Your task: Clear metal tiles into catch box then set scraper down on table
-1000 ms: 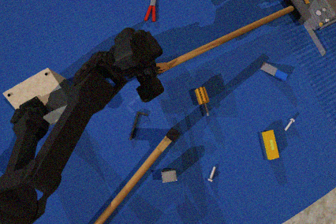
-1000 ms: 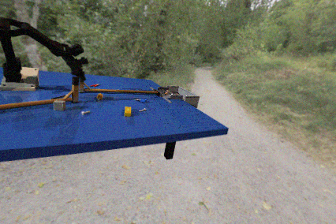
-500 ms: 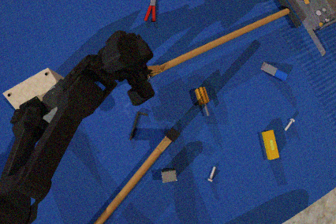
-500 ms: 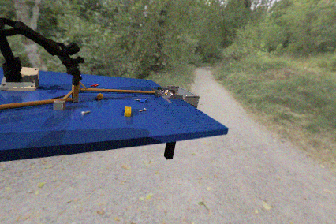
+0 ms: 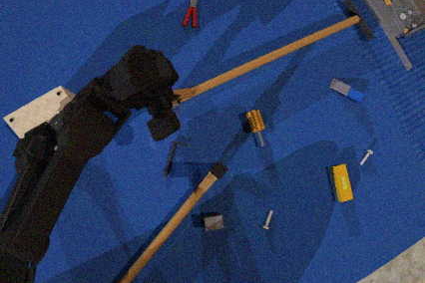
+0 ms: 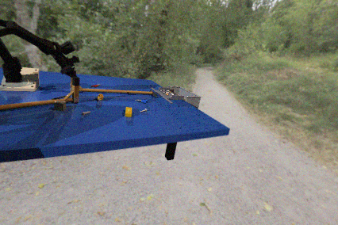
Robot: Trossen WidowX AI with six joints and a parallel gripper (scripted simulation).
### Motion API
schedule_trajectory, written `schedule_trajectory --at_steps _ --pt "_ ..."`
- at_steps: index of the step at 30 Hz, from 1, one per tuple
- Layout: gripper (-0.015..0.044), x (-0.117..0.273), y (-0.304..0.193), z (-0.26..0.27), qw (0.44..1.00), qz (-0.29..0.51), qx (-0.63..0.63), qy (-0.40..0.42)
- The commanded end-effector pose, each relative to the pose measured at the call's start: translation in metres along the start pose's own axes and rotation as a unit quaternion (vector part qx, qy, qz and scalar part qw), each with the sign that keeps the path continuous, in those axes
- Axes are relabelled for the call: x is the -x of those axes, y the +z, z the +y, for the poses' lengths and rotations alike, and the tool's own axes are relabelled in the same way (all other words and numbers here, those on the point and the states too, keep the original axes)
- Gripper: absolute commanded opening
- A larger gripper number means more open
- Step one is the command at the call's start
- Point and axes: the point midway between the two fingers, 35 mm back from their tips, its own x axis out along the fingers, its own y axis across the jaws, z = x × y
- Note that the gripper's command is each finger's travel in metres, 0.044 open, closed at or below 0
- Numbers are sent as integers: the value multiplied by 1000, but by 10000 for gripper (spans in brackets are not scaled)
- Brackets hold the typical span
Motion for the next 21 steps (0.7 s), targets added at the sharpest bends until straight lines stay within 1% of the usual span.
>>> schedule_trajectory --at_steps 1,7,21 --pt "0 6 -5 -1 1000 -3 -3 -2" --pt "0 12 -15 -1 1000 -3 -3 -3" --pt "0 12 -15 -3 1000 -3 -4 -3"
